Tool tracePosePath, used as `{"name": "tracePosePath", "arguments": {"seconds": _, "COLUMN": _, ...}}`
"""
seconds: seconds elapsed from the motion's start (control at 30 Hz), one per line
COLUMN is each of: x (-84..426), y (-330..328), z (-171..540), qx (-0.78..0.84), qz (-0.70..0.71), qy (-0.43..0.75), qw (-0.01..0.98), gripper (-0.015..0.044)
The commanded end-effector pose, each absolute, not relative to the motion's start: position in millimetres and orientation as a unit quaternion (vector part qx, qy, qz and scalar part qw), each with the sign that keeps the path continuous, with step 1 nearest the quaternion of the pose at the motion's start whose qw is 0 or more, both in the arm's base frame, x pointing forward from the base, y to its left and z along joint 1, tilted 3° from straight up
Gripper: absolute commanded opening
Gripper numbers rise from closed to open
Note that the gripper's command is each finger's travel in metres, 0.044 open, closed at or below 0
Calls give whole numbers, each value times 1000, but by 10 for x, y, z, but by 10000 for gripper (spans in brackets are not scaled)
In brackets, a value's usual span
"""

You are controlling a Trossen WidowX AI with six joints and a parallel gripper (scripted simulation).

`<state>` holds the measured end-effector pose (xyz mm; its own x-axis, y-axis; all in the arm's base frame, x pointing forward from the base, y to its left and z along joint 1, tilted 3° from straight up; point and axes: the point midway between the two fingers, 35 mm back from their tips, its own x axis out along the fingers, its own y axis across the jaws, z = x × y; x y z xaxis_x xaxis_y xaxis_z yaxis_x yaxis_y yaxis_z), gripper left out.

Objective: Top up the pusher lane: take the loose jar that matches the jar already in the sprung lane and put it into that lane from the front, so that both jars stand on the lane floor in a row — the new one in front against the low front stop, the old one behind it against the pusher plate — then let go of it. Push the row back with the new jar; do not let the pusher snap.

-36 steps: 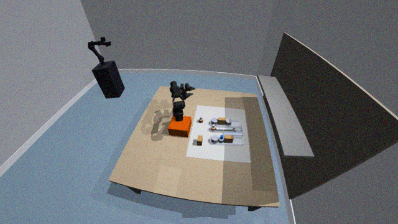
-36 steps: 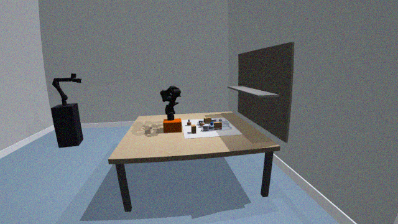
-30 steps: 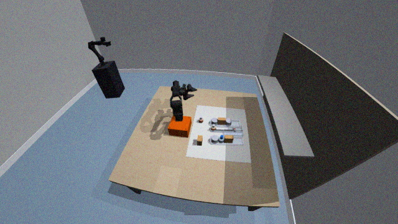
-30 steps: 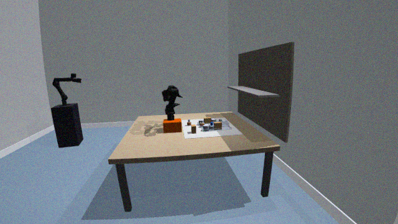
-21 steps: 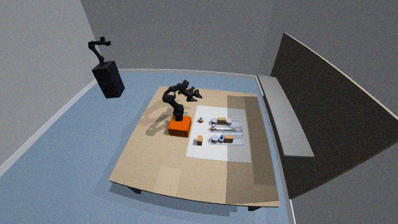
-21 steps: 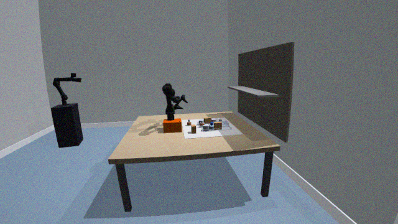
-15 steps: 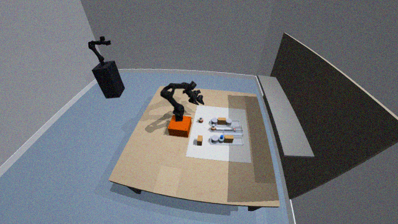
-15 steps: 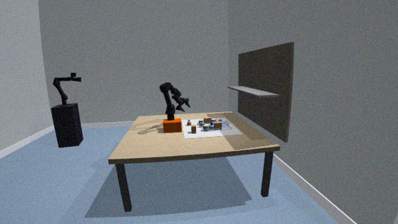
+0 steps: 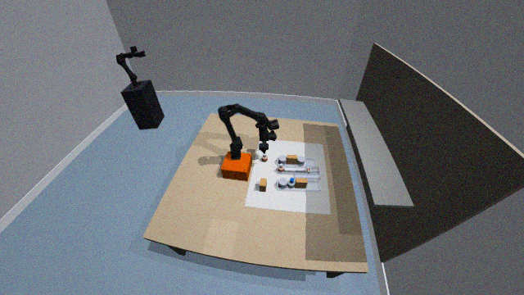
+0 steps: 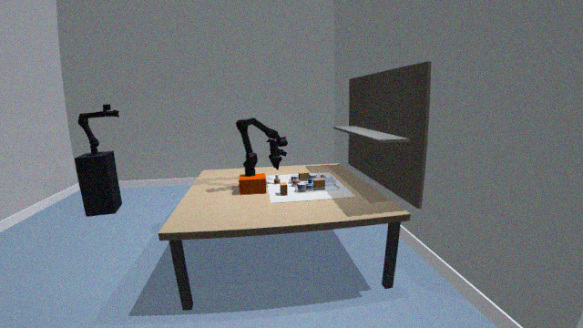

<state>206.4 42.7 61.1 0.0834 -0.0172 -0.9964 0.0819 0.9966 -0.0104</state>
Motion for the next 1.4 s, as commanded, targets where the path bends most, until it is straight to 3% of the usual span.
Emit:
{"name": "tracePosePath", "arguments": {"seconds": 0.0, "x": 2084, "y": 360, "z": 596, "qx": 94, "qz": -51, "qy": 693, "qw": 713, "gripper": 440}}
{"name": "tracePosePath", "arguments": {"seconds": 1.37, "x": 2119, "y": 391, "z": -248, "qx": 94, "qz": -51, "qy": 694, "qw": 712, "gripper": 440}}
